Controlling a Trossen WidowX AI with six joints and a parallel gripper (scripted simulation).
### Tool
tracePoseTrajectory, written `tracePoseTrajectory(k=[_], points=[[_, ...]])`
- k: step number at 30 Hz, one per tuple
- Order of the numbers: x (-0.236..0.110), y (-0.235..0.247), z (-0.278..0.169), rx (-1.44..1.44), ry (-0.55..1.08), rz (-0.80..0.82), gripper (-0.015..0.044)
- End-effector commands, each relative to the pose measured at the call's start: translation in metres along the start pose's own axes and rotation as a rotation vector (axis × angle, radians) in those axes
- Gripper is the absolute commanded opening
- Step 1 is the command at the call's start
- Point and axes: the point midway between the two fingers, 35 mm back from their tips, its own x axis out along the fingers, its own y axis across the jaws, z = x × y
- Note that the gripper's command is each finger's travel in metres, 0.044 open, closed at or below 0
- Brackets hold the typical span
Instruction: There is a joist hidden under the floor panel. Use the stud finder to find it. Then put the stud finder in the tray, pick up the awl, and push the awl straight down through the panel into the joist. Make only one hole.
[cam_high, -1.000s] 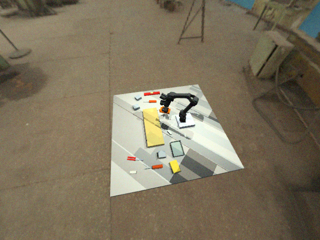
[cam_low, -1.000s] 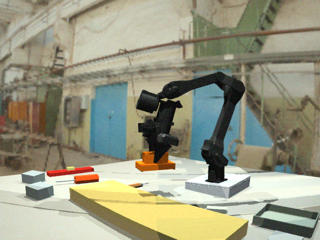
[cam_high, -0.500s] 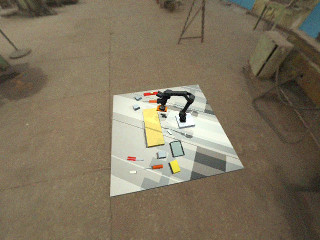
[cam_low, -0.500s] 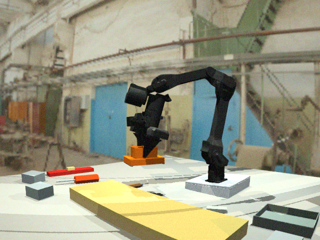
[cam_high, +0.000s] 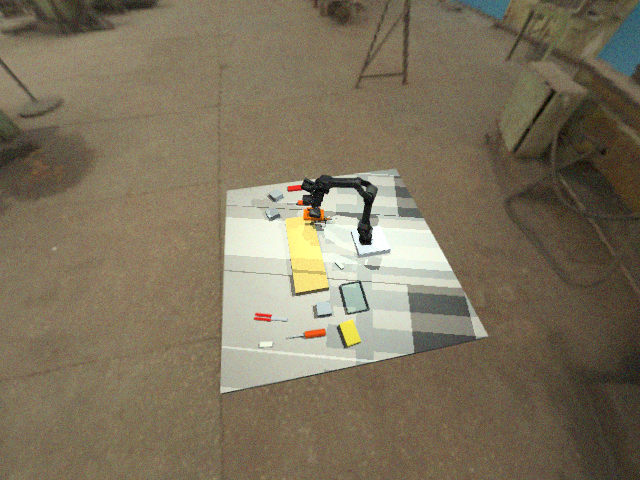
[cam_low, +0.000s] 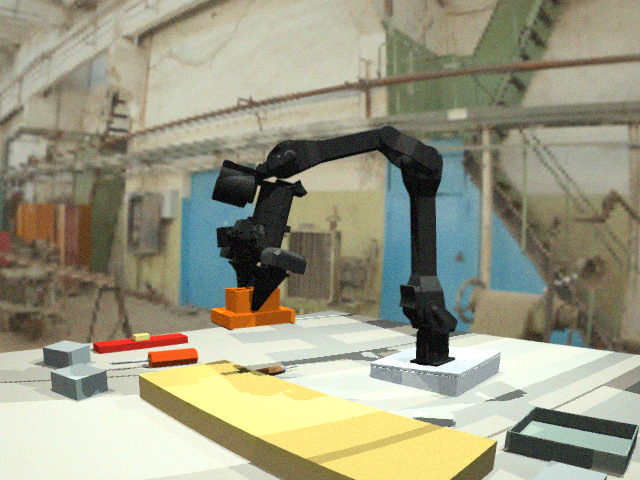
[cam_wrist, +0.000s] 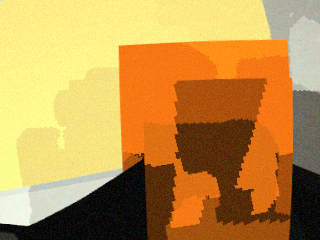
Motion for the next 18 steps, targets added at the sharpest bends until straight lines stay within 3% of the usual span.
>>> tracePoseTrajectory(k=[1, 18], points=[[0.003, -0.003, 0.022, -0.053, -0.012, 0.014, 0.0], [0.025, -0.009, 0.073, -0.187, -0.021, 0.049, 0.0]])
